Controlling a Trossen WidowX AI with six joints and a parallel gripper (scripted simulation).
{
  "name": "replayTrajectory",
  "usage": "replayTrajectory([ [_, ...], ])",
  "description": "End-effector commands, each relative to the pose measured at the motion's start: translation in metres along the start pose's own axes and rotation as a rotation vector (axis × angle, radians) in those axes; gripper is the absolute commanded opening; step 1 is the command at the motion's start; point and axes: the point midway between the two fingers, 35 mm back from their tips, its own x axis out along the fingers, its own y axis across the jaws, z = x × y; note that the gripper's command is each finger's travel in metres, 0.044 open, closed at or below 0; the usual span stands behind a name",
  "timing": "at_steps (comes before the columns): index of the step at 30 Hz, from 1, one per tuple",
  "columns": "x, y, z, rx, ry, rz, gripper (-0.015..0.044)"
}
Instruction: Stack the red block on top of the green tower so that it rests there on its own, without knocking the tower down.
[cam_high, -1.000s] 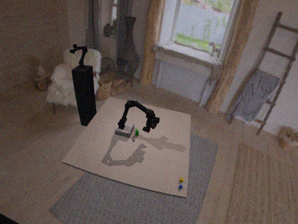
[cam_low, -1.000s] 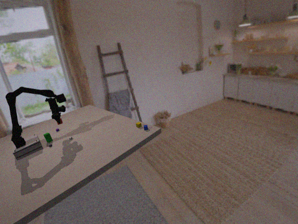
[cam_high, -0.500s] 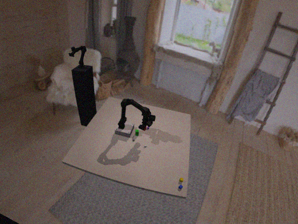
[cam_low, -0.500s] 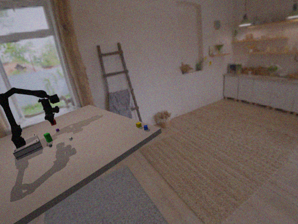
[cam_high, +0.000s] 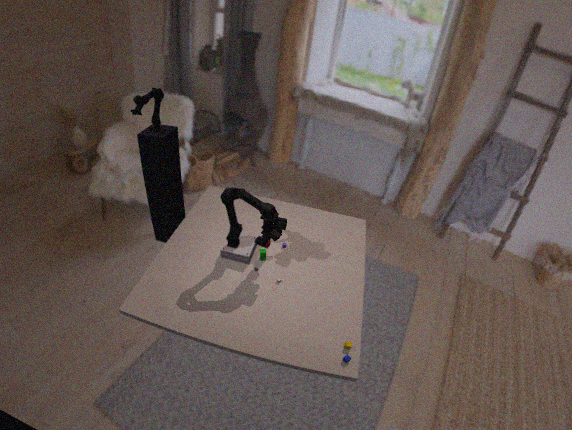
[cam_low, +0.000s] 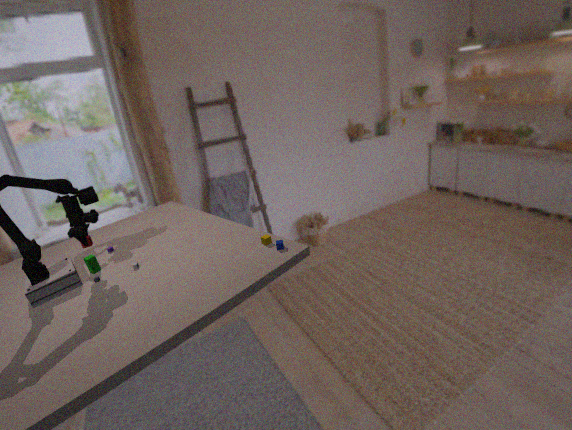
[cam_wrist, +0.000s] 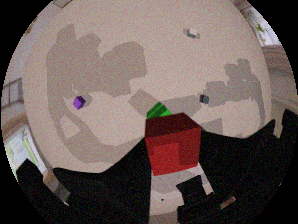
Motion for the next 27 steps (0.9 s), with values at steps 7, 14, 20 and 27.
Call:
replayTrajectory([
  [7, 0.016, -0.004, -0.013, 0.004, -0.004, -0.002, 0.0000],
  [14, 0.029, -0.004, -0.013, 0.004, -0.004, -0.002, 0.0000],
  [20, 0.049, -0.004, -0.013, 0.004, -0.004, -0.002, 0.0000],
  [27, 0.049, -0.004, -0.013, 0.004, -0.004, -0.002, 0.0000],
])
